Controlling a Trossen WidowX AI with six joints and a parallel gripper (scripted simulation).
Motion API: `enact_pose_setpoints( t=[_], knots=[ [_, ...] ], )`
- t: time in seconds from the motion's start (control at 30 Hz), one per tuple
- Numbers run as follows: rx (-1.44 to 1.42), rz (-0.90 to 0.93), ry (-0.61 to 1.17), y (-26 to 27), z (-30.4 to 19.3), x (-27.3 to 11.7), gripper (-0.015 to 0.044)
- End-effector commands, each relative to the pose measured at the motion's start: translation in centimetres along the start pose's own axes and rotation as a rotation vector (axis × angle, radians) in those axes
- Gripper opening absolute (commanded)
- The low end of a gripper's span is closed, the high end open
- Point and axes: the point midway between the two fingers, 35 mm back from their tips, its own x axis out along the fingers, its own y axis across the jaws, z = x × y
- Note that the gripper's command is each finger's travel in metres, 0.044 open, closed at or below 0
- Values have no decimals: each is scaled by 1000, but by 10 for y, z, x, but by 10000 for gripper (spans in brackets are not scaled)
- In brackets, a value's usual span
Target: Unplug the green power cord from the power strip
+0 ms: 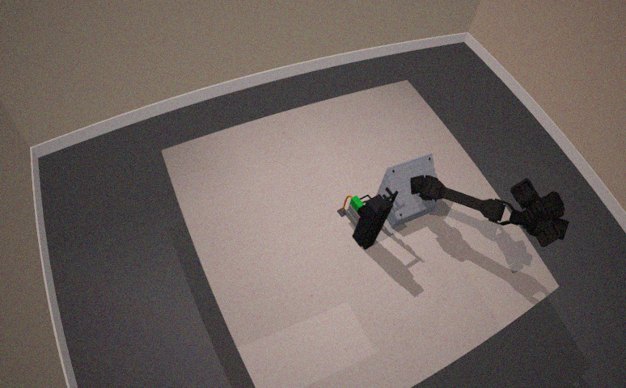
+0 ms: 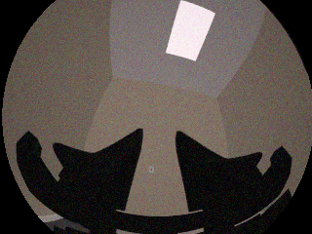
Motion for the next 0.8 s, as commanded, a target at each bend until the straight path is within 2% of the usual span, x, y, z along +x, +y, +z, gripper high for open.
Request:
enact_pose_setpoints(
  t=[0.0, 0.2, 0.4, 0.57, 0.77],
  knots=[
    [-45, -91, 153, -37, -51, 40, 160],
    [-92, -208, 367, -92, -124, 76, 160],
    [-89, -351, 602, -158, -200, 93, 160],
    [-75, -484, 800, -215, -261, 88, 160],
    [-48, -665, 1044, -284, -329, 61, 160]
  ],
)
